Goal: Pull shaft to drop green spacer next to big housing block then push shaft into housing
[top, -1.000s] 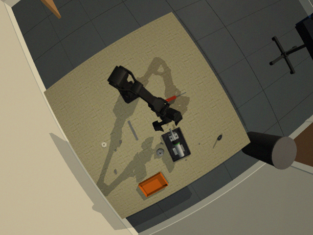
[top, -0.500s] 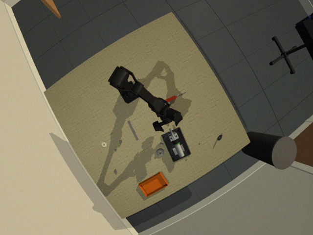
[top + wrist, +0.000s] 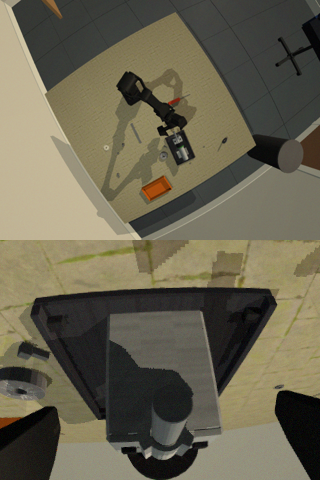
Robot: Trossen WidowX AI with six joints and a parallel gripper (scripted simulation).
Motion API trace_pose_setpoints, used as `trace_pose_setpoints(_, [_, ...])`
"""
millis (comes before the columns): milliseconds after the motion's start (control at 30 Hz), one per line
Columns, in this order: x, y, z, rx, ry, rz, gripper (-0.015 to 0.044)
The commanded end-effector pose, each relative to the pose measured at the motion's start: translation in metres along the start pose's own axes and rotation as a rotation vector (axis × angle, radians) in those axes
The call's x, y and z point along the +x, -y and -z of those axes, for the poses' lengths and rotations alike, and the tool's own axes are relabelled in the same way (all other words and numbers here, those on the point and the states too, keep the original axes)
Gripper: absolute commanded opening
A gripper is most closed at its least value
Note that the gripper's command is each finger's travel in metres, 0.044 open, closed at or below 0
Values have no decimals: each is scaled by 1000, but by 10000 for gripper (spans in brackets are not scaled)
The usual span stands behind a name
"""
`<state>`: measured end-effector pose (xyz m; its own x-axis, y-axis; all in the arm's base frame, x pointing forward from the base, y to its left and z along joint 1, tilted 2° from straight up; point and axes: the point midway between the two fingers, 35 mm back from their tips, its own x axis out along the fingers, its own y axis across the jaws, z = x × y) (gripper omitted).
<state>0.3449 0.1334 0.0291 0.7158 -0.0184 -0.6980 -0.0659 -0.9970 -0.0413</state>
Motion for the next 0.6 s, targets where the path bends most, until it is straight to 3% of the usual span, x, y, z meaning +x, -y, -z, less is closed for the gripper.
trace_pose_setpoints(0, [8,0,2,0,-4,3,440])
trace_pose_setpoints(567, [17,0,2,0,-5,3,440])
